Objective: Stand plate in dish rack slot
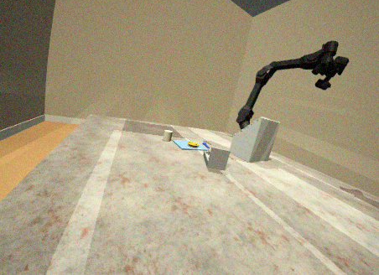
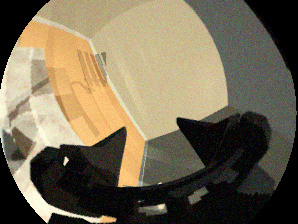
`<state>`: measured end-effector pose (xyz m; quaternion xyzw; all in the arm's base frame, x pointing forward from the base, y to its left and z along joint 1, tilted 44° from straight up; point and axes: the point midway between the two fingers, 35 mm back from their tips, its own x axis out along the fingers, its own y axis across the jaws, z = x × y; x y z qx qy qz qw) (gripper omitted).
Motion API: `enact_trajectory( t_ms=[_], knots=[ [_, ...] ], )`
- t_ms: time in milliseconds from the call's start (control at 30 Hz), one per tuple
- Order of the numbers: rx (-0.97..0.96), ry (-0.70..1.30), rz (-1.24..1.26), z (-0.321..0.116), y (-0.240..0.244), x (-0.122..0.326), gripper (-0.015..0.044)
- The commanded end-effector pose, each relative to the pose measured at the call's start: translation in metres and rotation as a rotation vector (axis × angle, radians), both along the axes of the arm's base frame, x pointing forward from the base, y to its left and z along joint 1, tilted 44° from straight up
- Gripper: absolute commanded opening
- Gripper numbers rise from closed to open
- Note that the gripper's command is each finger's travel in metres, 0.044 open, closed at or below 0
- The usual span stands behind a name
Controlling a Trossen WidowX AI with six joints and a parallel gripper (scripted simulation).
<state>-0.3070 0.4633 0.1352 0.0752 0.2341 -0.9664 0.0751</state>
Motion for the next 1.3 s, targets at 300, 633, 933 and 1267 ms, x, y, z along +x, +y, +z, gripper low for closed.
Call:
enact_trajectory(
  t_ms=[300,633,933,1267],
  knots=[
    [-0.115,-0.105,-0.24,-0.014,0.036,0.065,0.04],
    [-0.258,-0.215,-0.536,-0.031,0.063,0.155,0.04],
    [-0.406,-0.296,-0.802,-0.049,0.07,0.238,0.04],
    [-0.58,-0.368,-1.096,-0.068,0.058,0.332,0.04]
  ],
)
